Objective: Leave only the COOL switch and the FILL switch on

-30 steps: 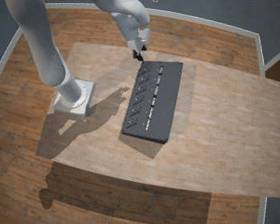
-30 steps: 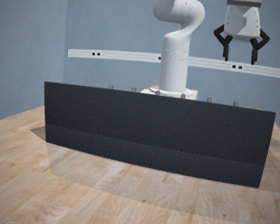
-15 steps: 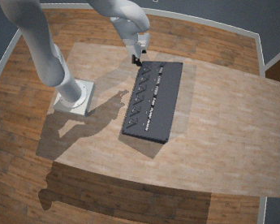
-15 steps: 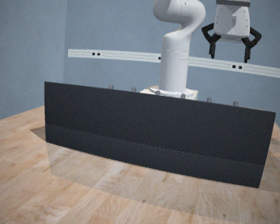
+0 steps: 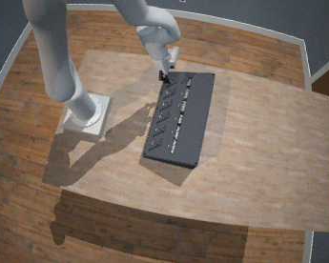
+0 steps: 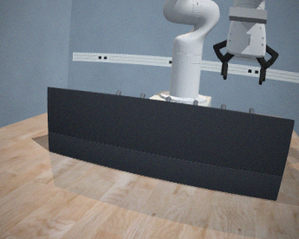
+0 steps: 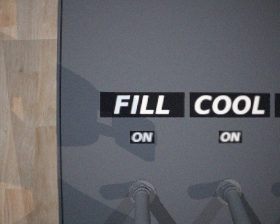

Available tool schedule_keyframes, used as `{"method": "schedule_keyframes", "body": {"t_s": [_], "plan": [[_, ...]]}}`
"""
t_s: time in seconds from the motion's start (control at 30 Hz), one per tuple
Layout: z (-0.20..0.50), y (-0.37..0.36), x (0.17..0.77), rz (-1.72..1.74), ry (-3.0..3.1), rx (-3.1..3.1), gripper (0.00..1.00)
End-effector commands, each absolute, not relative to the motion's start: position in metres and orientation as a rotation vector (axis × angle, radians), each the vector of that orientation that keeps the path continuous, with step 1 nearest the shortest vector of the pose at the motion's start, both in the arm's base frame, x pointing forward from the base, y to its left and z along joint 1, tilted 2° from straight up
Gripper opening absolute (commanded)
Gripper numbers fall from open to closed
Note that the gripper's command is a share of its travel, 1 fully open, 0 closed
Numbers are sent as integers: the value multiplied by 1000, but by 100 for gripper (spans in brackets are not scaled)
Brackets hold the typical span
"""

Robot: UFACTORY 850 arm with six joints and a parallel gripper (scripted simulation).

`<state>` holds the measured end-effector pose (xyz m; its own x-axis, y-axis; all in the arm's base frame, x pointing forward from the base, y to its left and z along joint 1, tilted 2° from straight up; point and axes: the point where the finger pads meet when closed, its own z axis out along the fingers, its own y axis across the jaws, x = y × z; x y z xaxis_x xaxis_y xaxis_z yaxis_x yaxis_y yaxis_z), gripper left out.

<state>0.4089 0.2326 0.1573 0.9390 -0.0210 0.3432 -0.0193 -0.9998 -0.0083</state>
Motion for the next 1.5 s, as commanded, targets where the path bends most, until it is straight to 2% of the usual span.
{"method": "schedule_keyframes", "body": {"t_s": [0.0, 1.47], "plan": [[148, 234, 415, -587, 35, -3075, 100], [141, 234, 417, -587, 35, -3075, 100]]}}
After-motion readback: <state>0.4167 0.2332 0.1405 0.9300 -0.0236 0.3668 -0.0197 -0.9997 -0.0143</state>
